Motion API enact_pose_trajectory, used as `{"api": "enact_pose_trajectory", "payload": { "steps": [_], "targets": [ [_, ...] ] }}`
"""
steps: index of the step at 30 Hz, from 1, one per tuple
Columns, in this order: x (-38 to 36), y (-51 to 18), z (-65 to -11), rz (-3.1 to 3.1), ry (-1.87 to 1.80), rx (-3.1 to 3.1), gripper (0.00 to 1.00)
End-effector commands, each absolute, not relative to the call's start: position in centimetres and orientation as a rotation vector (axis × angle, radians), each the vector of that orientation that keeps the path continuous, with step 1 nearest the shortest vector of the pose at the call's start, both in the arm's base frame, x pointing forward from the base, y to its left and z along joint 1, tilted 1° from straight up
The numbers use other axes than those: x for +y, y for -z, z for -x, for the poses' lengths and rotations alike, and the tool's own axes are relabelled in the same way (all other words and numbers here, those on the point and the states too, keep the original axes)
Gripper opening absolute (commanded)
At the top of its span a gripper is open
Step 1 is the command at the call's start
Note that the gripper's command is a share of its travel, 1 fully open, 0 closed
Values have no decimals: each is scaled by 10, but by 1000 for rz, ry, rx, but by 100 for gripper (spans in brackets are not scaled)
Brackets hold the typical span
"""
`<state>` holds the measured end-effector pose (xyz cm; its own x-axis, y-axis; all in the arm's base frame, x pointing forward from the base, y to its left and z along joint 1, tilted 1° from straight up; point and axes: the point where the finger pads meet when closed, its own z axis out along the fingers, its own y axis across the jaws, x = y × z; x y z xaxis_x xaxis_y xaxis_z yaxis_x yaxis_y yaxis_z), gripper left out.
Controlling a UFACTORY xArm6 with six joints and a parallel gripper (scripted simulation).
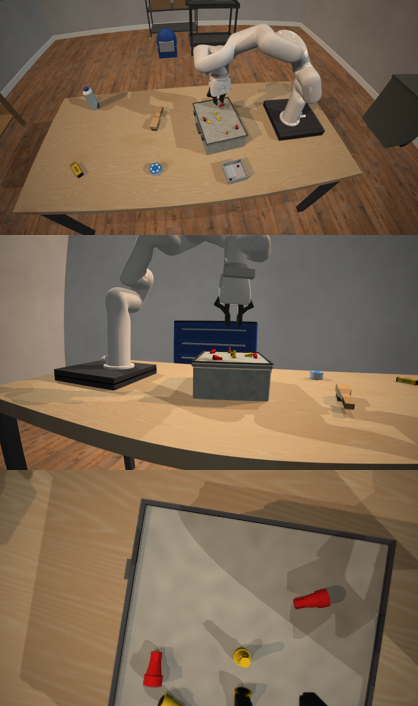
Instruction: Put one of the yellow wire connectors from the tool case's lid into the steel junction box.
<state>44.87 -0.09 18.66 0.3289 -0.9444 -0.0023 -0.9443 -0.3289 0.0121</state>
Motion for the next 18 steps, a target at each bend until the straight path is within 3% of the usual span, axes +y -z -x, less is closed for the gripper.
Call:
{"api": "enact_pose_trajectory", "payload": {
  "steps": [1, 18],
  "targets": [
    [-11, -147, -455, -2646, -7, -1710, 30],
    [-11, -106, -457, -2647, -7, -1710, 30]
  ]
}}
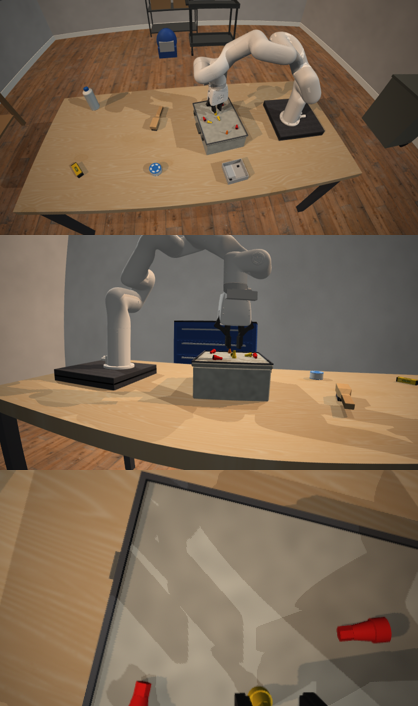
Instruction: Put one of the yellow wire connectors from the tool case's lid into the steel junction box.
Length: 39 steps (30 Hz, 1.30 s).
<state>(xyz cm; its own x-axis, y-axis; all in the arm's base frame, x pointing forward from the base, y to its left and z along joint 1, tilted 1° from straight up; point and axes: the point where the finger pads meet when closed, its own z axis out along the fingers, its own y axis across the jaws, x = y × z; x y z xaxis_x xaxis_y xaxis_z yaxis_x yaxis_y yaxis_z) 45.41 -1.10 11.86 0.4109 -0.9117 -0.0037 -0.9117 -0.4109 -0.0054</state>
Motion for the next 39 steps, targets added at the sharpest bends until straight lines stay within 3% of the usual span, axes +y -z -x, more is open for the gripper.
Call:
{"api": "enact_pose_trajectory", "payload": {
  "steps": [1, 39],
  "targets": [
    [-11, -106, -457, 2631, 7, 1699, 30],
    [-11, -89, -458, 2631, 7, 1699, 30]
  ]
}}
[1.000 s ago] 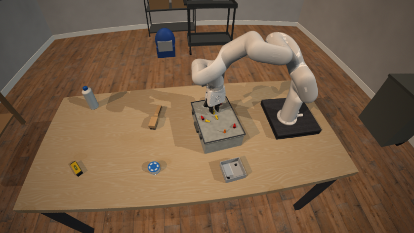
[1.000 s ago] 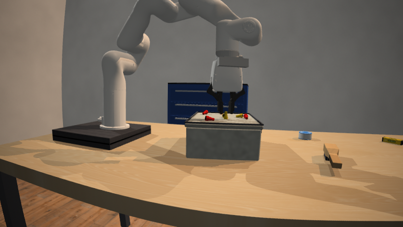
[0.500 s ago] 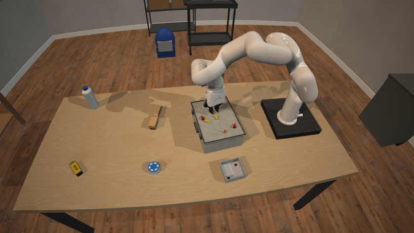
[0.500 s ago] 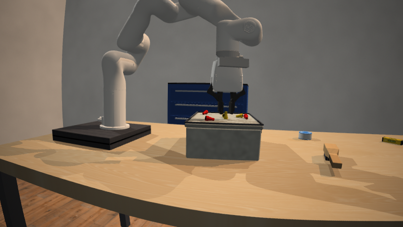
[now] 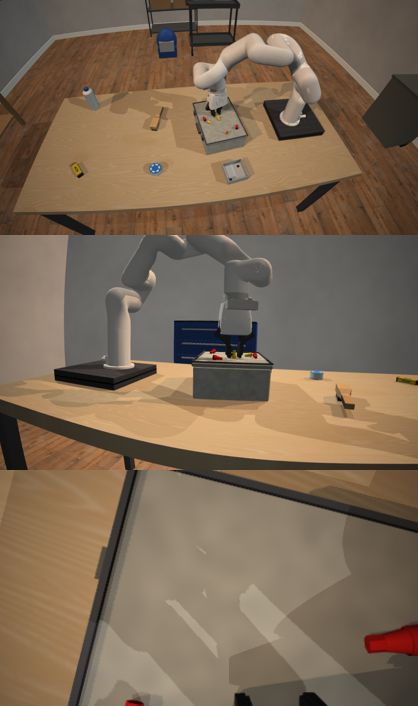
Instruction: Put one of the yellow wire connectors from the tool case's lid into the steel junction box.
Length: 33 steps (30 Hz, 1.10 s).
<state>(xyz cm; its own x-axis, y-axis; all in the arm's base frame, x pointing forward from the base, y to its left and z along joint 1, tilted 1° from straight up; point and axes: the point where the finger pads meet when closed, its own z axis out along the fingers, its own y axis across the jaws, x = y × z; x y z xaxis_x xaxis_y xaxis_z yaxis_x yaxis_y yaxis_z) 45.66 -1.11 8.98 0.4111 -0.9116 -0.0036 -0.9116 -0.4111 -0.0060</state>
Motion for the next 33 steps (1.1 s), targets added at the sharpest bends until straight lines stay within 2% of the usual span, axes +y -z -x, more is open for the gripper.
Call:
{"api": "enact_pose_trajectory", "payload": {
  "steps": [1, 8, 9, 33],
  "targets": [
    [-11, -89, -458, 2631, 7, 1699, 30],
    [-11, -89, -458, 2631, 7, 1699, 30],
    [-11, -89, -458, 2631, 7, 1699, 3],
    [-11, -89, -458, 2631, 7, 1699, 3]
  ]
}}
